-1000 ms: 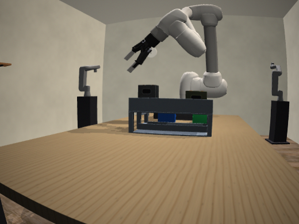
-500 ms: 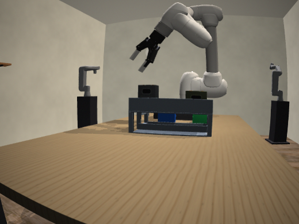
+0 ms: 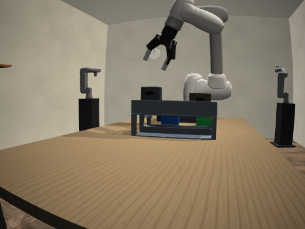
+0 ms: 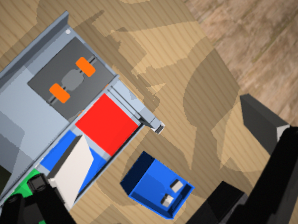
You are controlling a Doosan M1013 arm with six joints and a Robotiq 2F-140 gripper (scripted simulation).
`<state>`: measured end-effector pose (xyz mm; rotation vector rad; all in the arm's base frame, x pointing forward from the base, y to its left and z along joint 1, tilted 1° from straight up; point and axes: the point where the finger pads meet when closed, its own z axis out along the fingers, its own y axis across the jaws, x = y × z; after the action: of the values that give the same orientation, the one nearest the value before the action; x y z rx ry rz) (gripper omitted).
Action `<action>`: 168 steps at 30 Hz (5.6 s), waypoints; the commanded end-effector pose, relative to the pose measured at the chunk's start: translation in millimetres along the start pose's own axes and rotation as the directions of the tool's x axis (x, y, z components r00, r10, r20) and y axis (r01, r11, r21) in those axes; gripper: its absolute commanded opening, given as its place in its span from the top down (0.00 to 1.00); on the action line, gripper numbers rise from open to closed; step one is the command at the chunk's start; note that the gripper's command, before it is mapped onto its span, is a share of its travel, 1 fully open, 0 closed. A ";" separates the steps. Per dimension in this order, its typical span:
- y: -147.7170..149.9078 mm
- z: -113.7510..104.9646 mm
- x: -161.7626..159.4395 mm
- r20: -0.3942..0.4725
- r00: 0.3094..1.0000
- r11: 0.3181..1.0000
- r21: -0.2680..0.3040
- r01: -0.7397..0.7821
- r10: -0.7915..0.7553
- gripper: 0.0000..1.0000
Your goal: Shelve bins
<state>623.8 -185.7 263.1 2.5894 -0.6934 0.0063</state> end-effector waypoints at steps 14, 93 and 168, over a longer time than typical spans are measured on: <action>-96.3 -91.9 -41.4 -0.031 0.933 0.879 0.326 0.347 -0.357 0.00; -170.2 -46.9 -114.0 -0.450 -0.395 -0.405 -0.080 0.911 -0.801 0.00; -184.8 -4.0 -148.1 -0.280 -0.905 -0.835 -0.367 0.409 -0.320 0.00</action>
<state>582.7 28.1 169.7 1.3904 2.8130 0.0312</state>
